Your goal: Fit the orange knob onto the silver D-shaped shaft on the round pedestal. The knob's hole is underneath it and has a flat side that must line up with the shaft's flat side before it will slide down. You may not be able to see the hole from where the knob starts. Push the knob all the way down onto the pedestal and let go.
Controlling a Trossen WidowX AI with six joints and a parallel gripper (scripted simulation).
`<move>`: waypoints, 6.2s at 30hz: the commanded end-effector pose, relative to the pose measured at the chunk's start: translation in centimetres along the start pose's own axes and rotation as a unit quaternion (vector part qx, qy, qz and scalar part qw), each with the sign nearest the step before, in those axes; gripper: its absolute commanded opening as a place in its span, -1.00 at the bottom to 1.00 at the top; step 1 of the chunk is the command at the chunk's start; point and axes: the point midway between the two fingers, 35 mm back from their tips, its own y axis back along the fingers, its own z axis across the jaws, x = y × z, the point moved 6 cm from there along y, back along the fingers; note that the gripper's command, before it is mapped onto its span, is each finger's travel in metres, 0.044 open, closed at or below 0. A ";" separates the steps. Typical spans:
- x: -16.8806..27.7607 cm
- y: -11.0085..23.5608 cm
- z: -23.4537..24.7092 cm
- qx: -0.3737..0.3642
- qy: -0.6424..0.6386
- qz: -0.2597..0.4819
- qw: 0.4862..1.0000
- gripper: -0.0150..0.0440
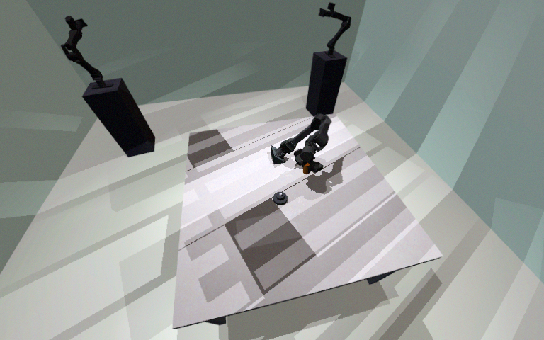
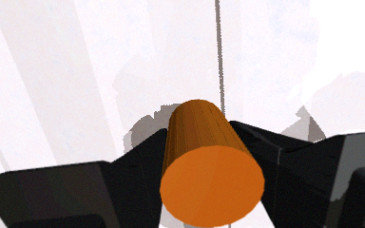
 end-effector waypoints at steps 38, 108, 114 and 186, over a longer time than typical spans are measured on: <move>-0.9 -13.3 0.6 0.045 -0.025 0.021 0.998 -0.05; -1.2 -11.3 0.8 0.042 -0.028 0.021 0.998 1.00; -1.1 -12.2 0.7 0.042 -0.028 0.022 0.998 1.00; -1.9 0.4 2.4 0.018 -0.028 -0.002 0.999 -0.49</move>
